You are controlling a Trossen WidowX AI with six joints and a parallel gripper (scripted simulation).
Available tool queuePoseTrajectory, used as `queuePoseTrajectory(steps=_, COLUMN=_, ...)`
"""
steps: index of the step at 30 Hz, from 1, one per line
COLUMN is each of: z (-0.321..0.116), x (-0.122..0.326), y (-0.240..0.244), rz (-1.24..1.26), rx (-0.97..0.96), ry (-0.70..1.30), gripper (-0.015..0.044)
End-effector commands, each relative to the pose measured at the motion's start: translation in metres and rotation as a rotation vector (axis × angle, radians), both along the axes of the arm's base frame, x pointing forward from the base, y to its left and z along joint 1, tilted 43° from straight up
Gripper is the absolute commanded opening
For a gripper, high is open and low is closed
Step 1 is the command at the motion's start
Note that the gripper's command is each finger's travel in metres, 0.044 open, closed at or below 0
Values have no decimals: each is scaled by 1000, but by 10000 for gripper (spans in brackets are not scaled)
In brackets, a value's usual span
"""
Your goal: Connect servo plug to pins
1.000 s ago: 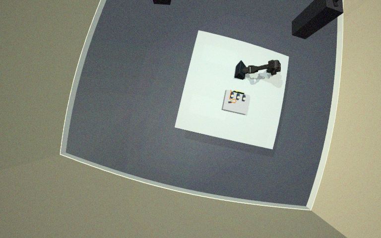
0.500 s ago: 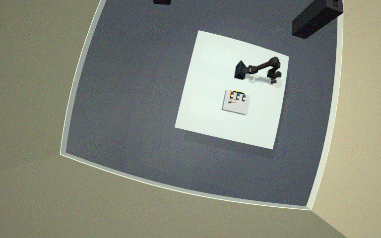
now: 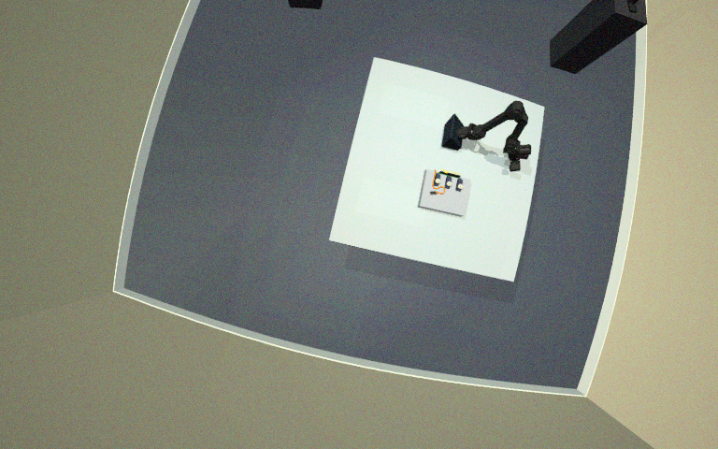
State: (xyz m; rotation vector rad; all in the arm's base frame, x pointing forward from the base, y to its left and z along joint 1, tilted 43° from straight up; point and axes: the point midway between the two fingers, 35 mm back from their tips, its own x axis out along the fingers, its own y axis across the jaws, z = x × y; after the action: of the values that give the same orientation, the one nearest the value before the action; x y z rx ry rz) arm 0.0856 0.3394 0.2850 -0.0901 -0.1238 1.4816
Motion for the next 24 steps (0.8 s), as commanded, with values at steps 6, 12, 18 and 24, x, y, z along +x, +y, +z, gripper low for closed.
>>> queuePoseTrajectory(steps=6, z=10, x=66, y=-29, rz=-233, rx=16, ry=16, gripper=115)
queuePoseTrajectory(steps=12, z=15, x=104, y=-55, rz=-381, rx=30, ry=30, gripper=115)
queuePoseTrajectory(steps=18, z=20, x=140, y=-87, rz=-541, rx=39, ry=40, gripper=115)
queuePoseTrajectory(steps=24, z=24, x=170, y=-124, rz=-696, rx=48, ry=46, gripper=115)
